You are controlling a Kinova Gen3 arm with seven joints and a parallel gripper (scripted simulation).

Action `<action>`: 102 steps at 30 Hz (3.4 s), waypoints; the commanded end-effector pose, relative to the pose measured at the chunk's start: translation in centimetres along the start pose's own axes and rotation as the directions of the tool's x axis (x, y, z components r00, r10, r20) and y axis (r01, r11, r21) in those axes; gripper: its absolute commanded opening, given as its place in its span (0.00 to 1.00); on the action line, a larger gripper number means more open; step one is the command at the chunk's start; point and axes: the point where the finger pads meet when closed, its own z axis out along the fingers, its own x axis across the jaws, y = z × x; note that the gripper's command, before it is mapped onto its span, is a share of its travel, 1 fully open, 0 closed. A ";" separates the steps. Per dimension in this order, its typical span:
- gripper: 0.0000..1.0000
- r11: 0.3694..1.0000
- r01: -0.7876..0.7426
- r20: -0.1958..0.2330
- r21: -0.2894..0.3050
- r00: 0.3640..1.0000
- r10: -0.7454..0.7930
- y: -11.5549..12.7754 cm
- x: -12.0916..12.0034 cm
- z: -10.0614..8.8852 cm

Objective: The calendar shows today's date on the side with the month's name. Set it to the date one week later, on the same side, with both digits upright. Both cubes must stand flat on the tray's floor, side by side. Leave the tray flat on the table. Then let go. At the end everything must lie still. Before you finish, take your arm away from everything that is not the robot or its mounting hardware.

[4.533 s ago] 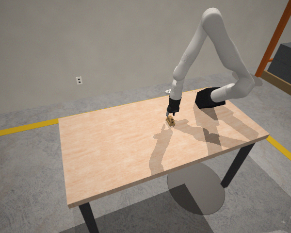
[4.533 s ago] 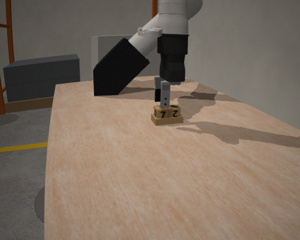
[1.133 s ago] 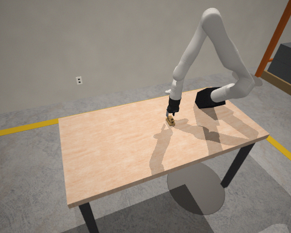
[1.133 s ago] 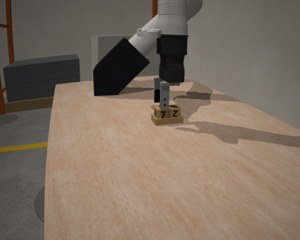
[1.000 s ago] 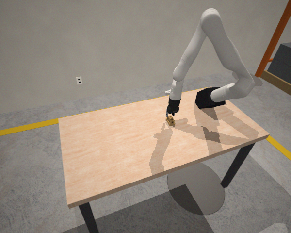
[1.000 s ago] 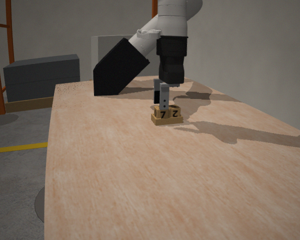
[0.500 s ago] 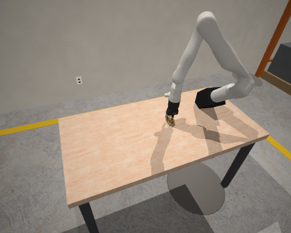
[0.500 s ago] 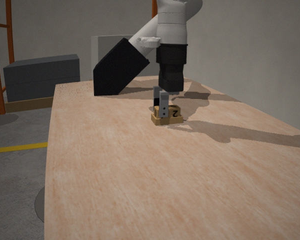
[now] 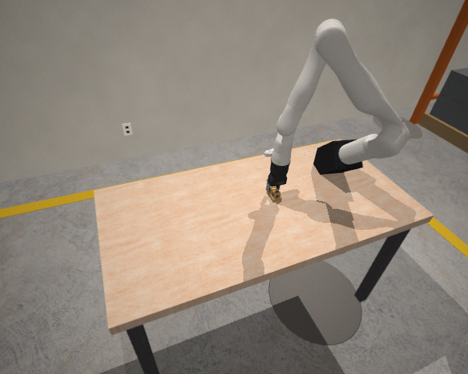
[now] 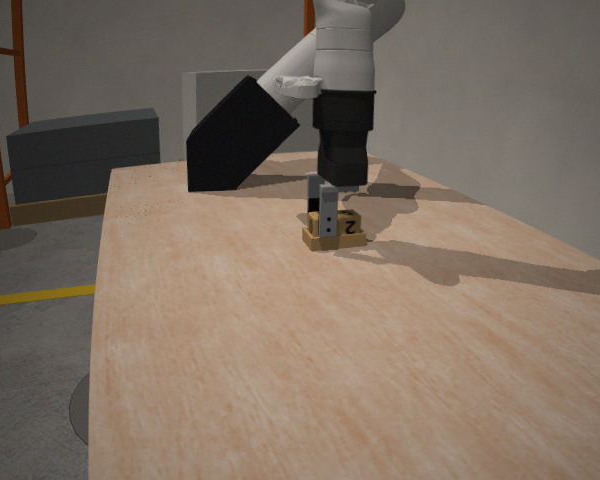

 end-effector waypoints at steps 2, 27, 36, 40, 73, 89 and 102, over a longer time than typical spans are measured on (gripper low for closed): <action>0.87 1.000 0.005 -0.002 0.005 1.000 -0.005 -0.2 0.2 0.1; 0.57 1.000 0.005 -0.002 0.005 1.000 -0.005 -0.2 0.2 0.1; 0.57 1.000 0.005 -0.002 0.005 1.000 -0.005 -0.2 0.2 0.1; 0.57 1.000 0.005 -0.002 0.005 1.000 -0.005 -0.2 0.2 0.1; 0.57 1.000 0.006 0.001 0.000 1.000 -0.006 -0.1 -0.1 -3.6; 0.57 1.000 0.002 0.000 0.002 1.000 -0.002 -0.2 0.0 -9.9; 0.57 1.000 0.006 -0.005 0.000 1.000 -0.006 0.0 0.2 -10.0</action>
